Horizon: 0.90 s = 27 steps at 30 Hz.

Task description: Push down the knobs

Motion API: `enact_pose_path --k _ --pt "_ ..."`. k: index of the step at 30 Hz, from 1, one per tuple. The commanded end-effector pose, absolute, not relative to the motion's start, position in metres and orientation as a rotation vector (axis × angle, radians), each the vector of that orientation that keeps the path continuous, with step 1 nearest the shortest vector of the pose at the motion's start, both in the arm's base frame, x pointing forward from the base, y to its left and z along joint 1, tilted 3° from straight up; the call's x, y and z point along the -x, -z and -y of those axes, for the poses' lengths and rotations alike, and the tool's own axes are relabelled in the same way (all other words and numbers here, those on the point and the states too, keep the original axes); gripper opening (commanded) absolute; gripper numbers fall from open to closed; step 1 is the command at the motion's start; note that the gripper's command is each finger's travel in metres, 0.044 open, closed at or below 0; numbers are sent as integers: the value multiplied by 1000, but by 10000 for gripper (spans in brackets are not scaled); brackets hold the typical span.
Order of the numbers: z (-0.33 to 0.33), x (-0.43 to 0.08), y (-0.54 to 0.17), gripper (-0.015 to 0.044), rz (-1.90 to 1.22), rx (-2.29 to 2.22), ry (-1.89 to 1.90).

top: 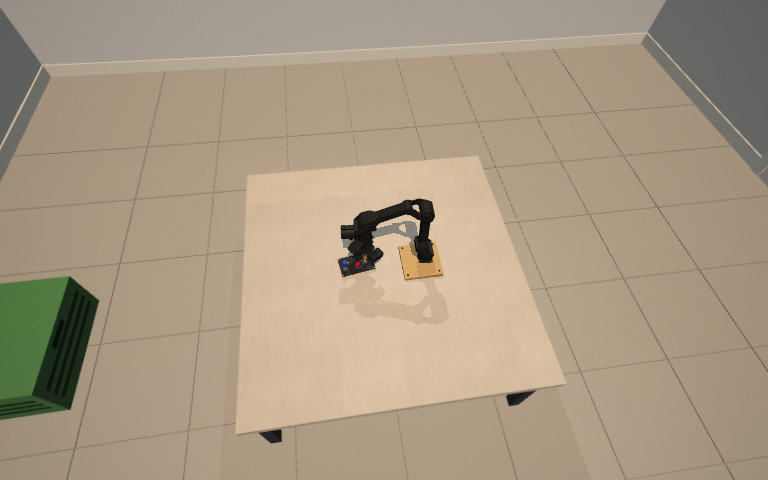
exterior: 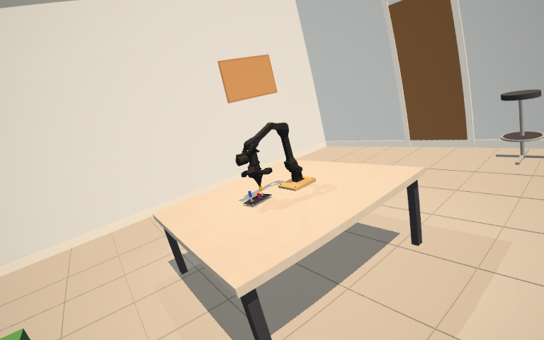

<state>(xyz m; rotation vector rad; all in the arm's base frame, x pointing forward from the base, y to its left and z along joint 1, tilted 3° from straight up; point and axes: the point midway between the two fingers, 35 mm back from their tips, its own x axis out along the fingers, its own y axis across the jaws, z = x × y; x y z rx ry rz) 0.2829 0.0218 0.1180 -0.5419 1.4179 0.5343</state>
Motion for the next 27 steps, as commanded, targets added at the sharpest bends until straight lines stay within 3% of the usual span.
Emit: enact_pose_path --k 1,27 --pt "-21 -283 -113 0 -1423 540 -528" --pt "-22 -284 -100 0 -1423 540 -528"
